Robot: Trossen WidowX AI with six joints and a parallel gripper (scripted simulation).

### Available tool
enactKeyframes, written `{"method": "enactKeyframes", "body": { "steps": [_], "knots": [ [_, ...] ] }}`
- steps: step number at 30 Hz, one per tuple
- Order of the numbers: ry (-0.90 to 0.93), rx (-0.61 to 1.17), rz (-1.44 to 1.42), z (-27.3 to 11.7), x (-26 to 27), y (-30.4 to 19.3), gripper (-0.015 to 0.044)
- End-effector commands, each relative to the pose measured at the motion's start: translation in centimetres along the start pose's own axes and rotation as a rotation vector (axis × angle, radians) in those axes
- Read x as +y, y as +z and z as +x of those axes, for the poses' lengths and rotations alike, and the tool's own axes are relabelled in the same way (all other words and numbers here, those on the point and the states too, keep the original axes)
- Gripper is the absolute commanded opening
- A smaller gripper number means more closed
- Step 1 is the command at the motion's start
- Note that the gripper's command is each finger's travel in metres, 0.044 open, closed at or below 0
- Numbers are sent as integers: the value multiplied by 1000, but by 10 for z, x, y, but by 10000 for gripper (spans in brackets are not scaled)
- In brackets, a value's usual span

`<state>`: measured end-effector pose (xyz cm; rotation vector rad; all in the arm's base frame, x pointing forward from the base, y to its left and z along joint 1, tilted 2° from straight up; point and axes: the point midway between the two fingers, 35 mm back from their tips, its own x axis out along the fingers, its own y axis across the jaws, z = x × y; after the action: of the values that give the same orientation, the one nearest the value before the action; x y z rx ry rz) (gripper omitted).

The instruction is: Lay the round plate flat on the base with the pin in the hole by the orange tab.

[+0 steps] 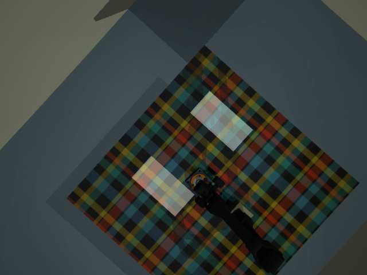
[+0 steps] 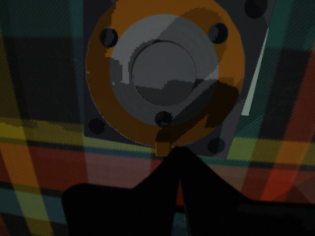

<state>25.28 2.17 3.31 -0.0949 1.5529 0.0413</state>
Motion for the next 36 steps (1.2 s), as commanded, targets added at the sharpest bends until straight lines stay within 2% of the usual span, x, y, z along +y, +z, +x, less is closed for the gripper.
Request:
{"method": "enactKeyframes", "body": {
  "steps": [1,9,18,36],
  "knots": [
    [4,0,3,0,4,-1,0],
    [5,0,3,-1,7,-1,0],
    [5,0,3,-43,5,-1,0],
    [1,-3,-1,-34,5,0,0]
  ]
}}
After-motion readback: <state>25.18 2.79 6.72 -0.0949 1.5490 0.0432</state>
